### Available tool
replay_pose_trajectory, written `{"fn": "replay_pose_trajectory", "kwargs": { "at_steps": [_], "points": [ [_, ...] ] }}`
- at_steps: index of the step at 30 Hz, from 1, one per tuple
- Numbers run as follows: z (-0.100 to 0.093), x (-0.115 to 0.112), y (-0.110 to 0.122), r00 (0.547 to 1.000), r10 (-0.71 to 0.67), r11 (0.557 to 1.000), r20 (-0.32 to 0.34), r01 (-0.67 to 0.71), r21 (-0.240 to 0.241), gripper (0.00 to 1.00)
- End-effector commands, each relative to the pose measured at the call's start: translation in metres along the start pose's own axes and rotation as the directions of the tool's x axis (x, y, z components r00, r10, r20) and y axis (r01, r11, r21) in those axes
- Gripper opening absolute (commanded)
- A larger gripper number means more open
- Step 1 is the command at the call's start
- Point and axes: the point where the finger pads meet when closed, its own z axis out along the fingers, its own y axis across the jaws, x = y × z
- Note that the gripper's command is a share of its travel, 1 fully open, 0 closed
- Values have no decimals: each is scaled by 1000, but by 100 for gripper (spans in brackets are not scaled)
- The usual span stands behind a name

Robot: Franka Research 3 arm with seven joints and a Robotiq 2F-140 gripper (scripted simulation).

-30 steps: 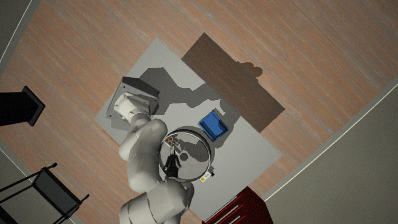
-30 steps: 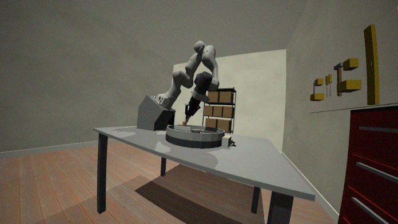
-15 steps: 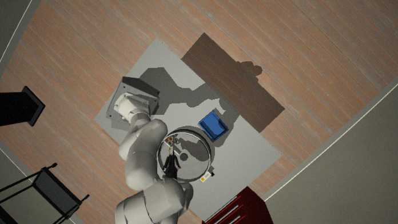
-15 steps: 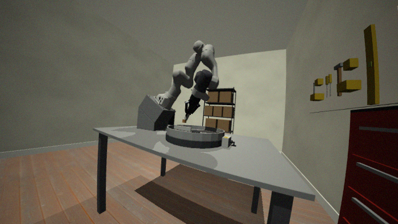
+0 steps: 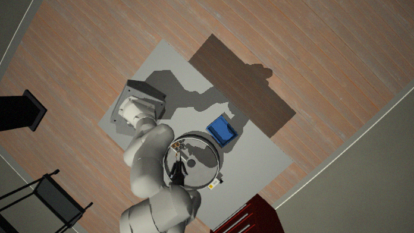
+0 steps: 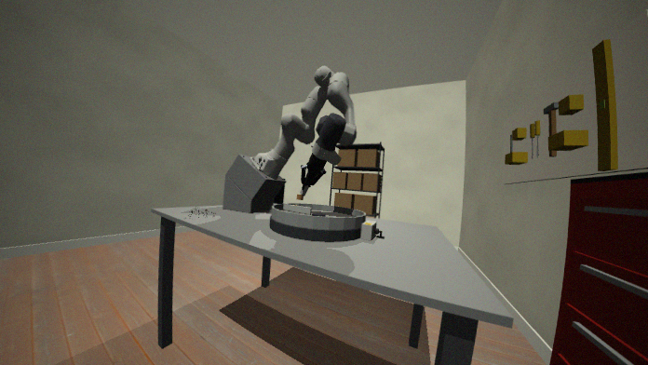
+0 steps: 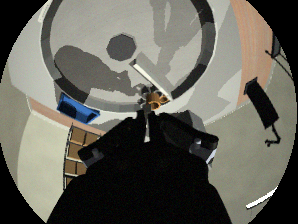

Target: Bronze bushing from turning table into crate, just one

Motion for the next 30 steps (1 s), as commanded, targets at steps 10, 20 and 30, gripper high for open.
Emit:
{"fn": "replay_pose_trajectory", "kwargs": {
  "at_steps": [10, 20, 30],
  "points": [
    [-1, -1, 1, 1000, 5, 1000, 1, -5, -1, 0],
    [1, -3, -8, 1000, 5, 1000, 1, -5, -1, 0],
    [7, -12, -58, 1000, 5, 1000, 1, -5, -1, 0]
  ]
}}
